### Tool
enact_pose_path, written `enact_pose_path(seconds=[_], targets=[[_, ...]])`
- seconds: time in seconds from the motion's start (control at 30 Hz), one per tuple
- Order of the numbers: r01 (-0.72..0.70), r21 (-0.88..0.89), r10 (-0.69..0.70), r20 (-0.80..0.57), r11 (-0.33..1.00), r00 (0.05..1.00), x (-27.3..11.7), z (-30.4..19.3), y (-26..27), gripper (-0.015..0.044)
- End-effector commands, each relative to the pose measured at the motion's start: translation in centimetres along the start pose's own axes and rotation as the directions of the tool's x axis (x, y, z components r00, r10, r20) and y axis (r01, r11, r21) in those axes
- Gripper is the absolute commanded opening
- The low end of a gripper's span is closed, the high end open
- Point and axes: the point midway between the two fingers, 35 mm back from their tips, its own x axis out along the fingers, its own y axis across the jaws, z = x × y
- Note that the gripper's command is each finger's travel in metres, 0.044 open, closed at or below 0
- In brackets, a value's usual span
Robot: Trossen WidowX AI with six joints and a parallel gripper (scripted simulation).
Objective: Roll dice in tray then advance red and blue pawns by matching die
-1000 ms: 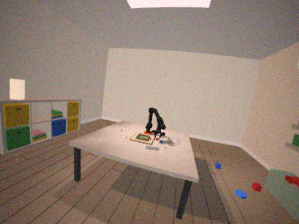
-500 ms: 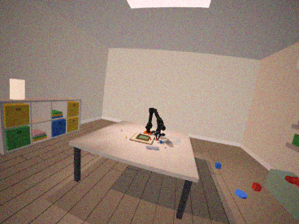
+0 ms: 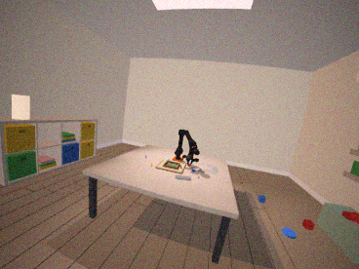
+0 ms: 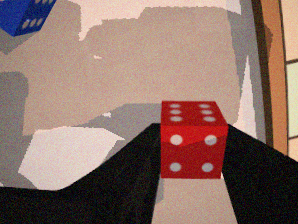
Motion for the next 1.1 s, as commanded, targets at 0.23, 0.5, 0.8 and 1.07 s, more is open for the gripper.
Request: enact_pose_path(seconds=[0.23,0.5,0.8,1.07], targets=[[-0.02,0.006,0.02,0.006,1.0,1.0,-6.8,-0.3,0.2,0.0],[-0.02,0.008,0.019,0.006,1.0,1.0,-9.9,-0.7,-0.3,0.0],[-0.019,-0.014,0.019,0.006,1.0,1.0,-9.4,1.0,-1.5,0.0],[-0.018,-0.054,0.018,0.007,0.998,1.0,-8.7,3.8,-4.0,0.0]])
